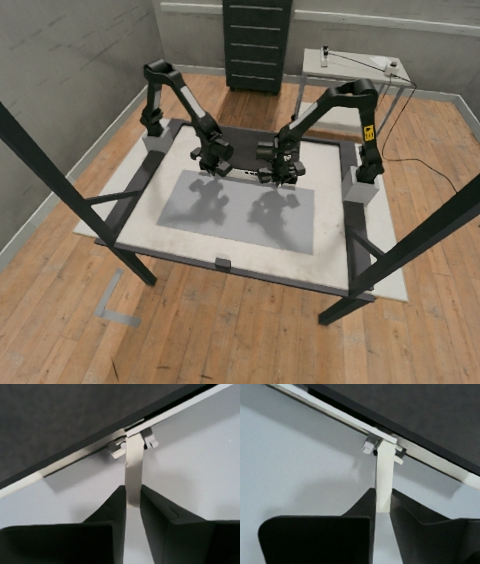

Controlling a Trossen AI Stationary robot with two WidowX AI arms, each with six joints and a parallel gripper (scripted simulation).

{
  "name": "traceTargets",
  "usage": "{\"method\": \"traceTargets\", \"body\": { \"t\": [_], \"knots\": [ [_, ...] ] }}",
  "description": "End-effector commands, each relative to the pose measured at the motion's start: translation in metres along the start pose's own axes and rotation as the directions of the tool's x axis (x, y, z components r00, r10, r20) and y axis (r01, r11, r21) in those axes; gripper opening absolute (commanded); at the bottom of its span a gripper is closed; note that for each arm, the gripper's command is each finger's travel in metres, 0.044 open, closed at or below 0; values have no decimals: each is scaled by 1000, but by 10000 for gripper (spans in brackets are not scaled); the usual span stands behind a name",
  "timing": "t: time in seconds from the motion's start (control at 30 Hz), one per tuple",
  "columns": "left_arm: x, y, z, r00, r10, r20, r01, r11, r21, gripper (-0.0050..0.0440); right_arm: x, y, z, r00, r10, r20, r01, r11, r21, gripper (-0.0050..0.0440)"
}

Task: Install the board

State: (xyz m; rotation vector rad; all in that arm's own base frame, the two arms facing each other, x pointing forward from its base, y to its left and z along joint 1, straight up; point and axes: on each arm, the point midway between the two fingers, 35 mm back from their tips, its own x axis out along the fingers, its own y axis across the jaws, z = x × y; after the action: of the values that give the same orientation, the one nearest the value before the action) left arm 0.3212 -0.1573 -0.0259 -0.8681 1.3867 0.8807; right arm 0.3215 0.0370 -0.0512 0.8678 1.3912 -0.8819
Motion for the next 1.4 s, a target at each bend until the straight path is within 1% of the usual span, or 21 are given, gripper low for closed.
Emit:
{"method": "traceTargets", "body": {
  "t": [0.0, 0.13, 0.33, 0.4, 0.5, 0.57, 0.7, 1.1, 1.23, 1.37],
  "knots": [
    [-6, -5, 2, 1000, -16, 4, 16, 1000, -14, 7, -10, 7, 5, 999, 28, 16, -28, 1000, 9, 8],
    [-8, -8, 3, 1000, -22, 4, 22, 999, -28, 7, -8, 8, 6, 1000, 21, 18, -21, 999, 27, 8],
    [-8, -14, 5, 1000, -21, 1, 21, 975, -221, 7, -7, 14, 8, 1000, 21, 18, -24, 975, 219, 8],
    [-8, -14, 5, 1000, -21, 1, 21, 975, -221, 7, -7, 14, 8, 1000, 21, 18, -24, 975, 219, 8],
    [-8, -17, 7, 1000, -21, 1, 20, 946, -322, 7, -7, 17, 11, 1000, 21, 19, -26, 946, 324, 8],
    [-8, -19, 7, 1000, -21, 1, 20, 934, -356, 7, -8, 18, 12, 1000, 21, 19, -26, 934, 357, 8],
    [-8, -20, 8, 1000, -21, 1, 19, 921, -389, 7, -8, 19, 12, 1000, 21, 19, -26, 920, 391, 8],
    [-8, -20, 9, 1000, -21, 1, 19, 923, -385, 7, -8, 20, 13, 1000, 21, 19, -26, 920, 391, 8],
    [-8, -22, 10, 1000, -23, 0, 20, 892, -451, 7, -8, 22, 14, 1000, 24, 14, -28, 892, 450, 8],
    [-7, -20, 10, 1000, -19, 0, 17, 892, -451, 7, -10, 23, 15, 999, 31, 16, -35, 892, 450, 8]
  ]
}}
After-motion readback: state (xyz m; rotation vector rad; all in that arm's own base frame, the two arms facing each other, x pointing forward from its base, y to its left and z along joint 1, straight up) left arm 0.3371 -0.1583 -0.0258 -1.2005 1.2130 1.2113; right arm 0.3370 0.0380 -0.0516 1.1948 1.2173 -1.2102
